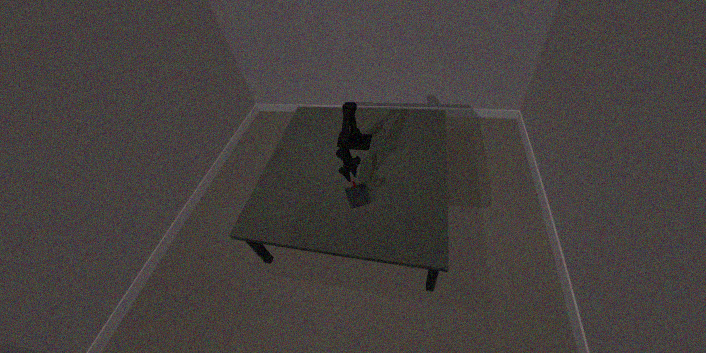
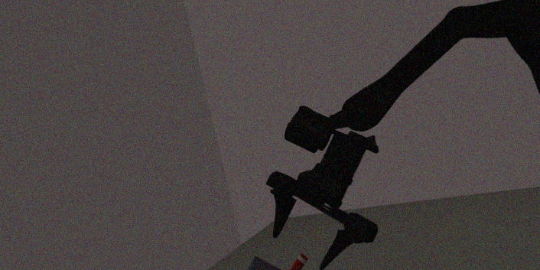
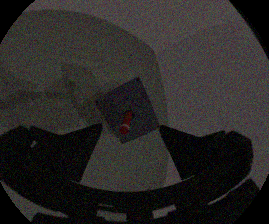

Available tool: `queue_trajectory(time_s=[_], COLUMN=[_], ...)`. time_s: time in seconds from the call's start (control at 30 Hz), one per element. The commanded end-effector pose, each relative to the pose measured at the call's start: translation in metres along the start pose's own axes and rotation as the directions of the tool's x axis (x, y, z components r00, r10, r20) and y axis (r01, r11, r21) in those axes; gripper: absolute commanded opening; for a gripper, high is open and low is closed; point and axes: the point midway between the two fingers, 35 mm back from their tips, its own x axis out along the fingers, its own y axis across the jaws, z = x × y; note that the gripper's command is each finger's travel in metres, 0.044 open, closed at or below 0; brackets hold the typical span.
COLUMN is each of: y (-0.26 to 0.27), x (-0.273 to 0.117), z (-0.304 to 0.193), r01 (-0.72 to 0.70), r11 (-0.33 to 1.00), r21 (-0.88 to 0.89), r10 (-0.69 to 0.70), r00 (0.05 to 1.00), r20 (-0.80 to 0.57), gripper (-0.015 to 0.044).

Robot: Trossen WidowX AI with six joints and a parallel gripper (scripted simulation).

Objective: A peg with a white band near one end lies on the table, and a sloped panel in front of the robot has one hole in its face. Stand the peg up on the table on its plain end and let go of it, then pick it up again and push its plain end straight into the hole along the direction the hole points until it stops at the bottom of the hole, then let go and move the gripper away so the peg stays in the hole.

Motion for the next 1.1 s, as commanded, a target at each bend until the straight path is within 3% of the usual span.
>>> queue_trajectory(time_s=[0.0,1.07], y=[-0.001,-0.001], x=[-0.007,-0.063], z=[0.0,-0.002], r01=[0.0,0.001], r11=[1.0,1.0], r21=[-0.006,0.0], r10=[0.0,-0.001], r00=[1.0,1.0], r20=[0.003,-0.001], gripper=[0.044,0.044])
